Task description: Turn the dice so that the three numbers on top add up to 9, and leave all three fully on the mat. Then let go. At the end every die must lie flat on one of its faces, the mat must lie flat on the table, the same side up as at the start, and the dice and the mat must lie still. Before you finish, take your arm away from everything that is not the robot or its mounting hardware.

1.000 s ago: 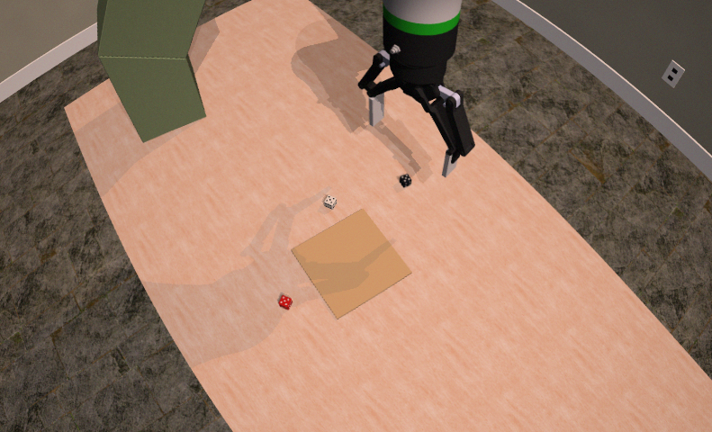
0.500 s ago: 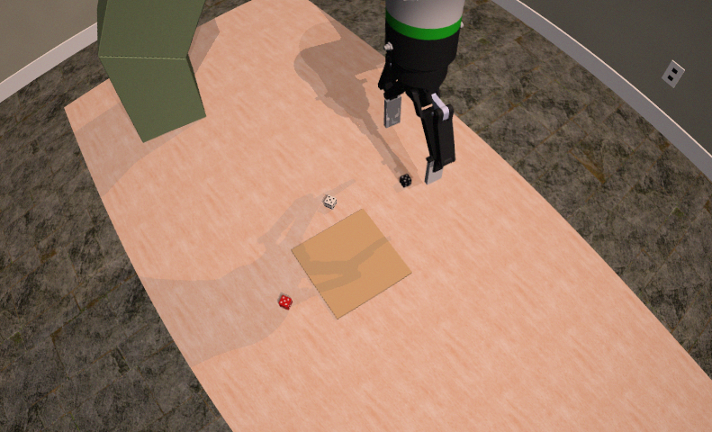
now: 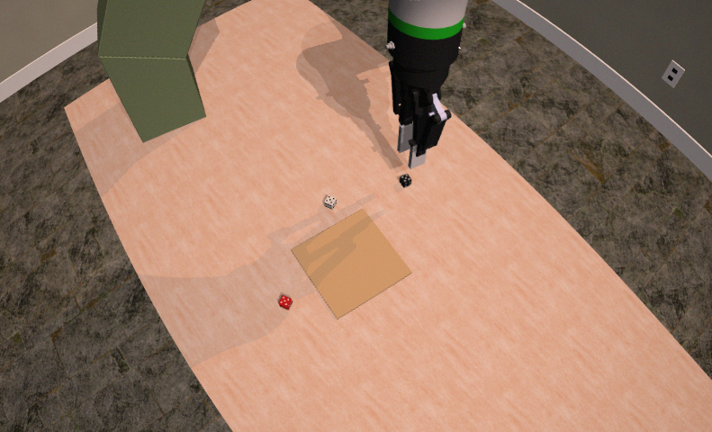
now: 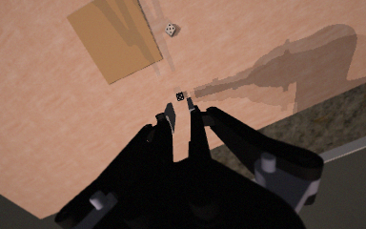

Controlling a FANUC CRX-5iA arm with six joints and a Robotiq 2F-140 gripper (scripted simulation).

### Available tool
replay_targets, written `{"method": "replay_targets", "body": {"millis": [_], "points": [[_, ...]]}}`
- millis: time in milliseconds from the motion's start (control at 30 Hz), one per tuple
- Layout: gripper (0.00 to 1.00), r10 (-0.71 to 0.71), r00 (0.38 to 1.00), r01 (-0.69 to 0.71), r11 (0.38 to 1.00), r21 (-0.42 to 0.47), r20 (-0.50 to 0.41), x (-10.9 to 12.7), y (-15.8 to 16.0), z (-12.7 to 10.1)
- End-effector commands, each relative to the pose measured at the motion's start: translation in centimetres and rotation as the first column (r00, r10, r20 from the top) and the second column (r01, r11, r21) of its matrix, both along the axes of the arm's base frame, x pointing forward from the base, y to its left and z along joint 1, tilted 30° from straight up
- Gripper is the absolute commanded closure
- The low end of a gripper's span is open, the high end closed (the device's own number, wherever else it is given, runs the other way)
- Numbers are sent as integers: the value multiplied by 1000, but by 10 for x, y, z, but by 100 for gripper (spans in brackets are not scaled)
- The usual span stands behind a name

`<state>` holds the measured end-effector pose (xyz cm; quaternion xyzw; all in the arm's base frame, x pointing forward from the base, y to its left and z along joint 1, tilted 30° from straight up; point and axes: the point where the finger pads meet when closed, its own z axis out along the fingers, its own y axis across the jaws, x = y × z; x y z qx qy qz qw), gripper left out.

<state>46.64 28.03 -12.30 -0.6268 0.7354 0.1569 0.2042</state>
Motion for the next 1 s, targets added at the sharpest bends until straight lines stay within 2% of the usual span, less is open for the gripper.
{"method": "replay_targets", "body": {"millis": [0,967], "points": [[81,0,1000,0,1000,0,0,0,0,0],[81,0,1000,0,1000,-1,0,1,2,-3]]}}
